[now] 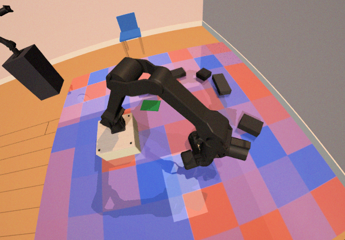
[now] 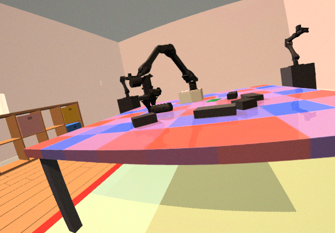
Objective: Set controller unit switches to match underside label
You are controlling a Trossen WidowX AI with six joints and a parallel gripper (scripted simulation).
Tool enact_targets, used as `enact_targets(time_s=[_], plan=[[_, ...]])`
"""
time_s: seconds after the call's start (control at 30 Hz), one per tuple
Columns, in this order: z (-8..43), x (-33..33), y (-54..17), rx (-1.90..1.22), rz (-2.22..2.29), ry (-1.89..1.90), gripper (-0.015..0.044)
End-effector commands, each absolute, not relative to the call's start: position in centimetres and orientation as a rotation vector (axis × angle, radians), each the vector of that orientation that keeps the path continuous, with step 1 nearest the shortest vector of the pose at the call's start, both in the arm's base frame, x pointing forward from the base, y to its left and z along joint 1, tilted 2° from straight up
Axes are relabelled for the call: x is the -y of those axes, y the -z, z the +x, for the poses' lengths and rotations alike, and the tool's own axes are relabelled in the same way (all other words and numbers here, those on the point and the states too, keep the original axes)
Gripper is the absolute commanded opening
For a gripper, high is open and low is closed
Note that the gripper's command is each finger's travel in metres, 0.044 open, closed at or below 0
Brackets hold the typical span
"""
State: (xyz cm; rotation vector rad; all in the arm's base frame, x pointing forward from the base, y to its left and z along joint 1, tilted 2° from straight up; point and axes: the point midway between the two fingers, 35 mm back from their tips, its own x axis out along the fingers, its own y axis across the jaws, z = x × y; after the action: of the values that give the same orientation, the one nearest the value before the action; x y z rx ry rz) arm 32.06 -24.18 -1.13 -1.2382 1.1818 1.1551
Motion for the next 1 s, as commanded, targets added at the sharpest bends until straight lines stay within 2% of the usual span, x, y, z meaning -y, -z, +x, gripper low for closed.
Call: enact_targets(time_s=[0.0, 0.97], plan=[[32.1, 24.2, 1.2, -1.183, -1.243, -1.156, 0.0326], [32.0, 23.8, -0.3, -1.183, -1.242, -1.156, 0.0336]])
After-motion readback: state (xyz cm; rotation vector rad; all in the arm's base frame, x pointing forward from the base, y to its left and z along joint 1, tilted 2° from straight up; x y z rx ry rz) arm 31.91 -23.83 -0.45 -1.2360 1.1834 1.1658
